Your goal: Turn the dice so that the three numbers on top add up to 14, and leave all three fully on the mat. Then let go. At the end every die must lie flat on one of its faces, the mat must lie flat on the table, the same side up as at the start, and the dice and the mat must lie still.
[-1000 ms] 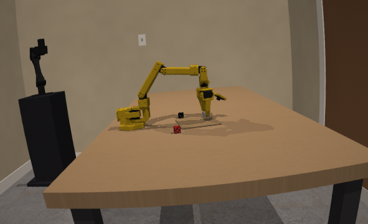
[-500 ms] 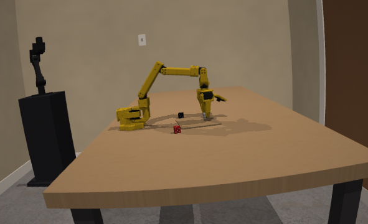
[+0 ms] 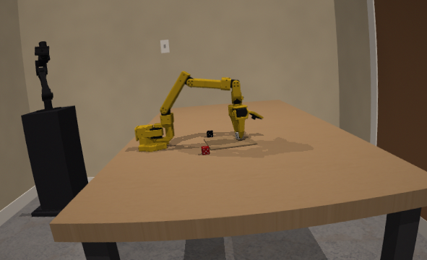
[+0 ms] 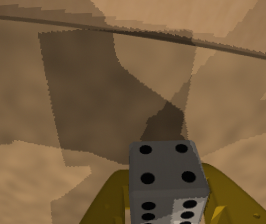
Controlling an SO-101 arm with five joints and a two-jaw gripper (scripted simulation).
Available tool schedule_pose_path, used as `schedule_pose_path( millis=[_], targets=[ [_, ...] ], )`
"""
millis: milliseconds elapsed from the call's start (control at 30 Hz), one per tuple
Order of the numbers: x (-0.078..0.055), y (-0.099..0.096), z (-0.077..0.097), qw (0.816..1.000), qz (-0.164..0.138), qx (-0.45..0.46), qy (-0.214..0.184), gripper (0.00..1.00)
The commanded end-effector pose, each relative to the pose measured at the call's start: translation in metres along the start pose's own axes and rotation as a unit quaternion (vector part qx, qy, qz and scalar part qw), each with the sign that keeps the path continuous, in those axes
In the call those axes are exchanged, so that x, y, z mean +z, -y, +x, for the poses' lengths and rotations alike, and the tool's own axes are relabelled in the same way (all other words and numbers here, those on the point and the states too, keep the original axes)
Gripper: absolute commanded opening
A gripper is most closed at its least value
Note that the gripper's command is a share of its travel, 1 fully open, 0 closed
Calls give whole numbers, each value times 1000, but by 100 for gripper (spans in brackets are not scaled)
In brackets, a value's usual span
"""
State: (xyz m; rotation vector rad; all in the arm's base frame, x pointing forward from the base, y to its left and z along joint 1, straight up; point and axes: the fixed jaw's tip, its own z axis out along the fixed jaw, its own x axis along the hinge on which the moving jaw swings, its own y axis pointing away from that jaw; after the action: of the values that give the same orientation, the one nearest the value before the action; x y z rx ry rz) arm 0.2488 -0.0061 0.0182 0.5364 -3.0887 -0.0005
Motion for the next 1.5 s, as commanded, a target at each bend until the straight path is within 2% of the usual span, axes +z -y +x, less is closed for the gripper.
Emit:
schedule_pose_path(
  millis=[0, 367, 667, 1033, 1467],
  targets=[
    [-3, -1, -5, 1000, 6, -8, 16, 0],
    [-1, -1, -5, 1000, 6, -8, 16, 1],
    [-1, -1, -5, 1000, 6, -8, 16, 10],
    [-1, -1, -5, 1000, 6, -8, 16, 12],
    [-1, -1, -5, 1000, 6, -8, 16, 22]
  ],
)
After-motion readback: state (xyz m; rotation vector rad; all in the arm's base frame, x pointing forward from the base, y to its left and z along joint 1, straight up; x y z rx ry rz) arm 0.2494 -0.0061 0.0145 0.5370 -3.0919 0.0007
